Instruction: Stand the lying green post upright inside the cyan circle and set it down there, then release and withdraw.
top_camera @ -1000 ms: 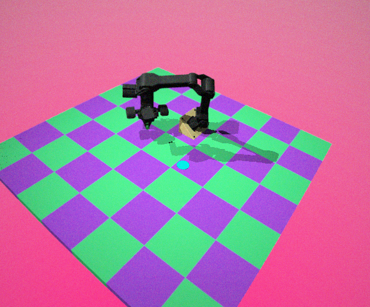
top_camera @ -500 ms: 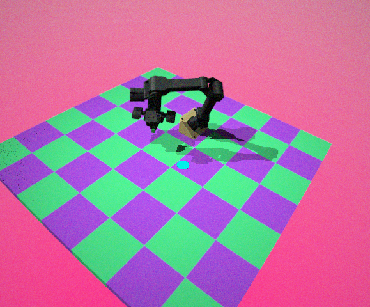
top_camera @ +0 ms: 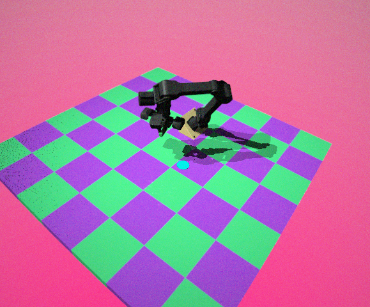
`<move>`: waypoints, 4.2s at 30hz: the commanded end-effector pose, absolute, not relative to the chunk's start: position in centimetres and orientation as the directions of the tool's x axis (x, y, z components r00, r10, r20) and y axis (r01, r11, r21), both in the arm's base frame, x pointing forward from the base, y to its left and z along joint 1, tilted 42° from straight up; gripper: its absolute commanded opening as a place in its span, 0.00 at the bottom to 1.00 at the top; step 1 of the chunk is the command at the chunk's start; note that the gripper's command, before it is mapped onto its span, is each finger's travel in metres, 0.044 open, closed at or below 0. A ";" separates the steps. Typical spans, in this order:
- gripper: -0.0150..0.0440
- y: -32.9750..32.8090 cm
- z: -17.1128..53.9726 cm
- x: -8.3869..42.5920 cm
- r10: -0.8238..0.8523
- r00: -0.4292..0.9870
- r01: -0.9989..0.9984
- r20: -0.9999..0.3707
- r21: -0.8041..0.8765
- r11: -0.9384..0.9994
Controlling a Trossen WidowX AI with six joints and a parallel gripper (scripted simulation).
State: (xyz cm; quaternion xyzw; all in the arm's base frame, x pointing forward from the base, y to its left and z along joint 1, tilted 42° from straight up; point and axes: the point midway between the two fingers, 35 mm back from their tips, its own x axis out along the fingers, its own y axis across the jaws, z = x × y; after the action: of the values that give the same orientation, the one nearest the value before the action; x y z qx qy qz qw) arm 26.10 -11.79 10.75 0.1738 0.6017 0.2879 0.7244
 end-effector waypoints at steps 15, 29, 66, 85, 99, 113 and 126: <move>0.29 -7.3 14.9 25.7 0.629 0.123 0.144 -0.767 0.641 0.754; 0.29 -4.0 17.6 24.8 0.636 0.129 0.398 -0.761 0.627 0.670; 0.29 -2.1 17.0 23.3 0.503 0.103 0.441 -0.858 0.493 0.750; 0.29 -1.7 16.2 22.8 0.397 0.112 0.431 -0.911 0.405 0.806; 0.29 -1.5 15.7 22.5 0.317 0.133 0.427 -0.939 0.343 0.837; 0.29 -1.4 15.3 22.3 0.237 0.165 0.427 -0.957 0.286 0.857; 0.29 -1.4 15.0 22.2 0.166 0.203 0.432 -0.965 0.241 0.869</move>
State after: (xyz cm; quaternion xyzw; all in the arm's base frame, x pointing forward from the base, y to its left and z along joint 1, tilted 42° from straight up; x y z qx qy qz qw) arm 22.35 -1.33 15.11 0.2434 0.6310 -0.0805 0.7322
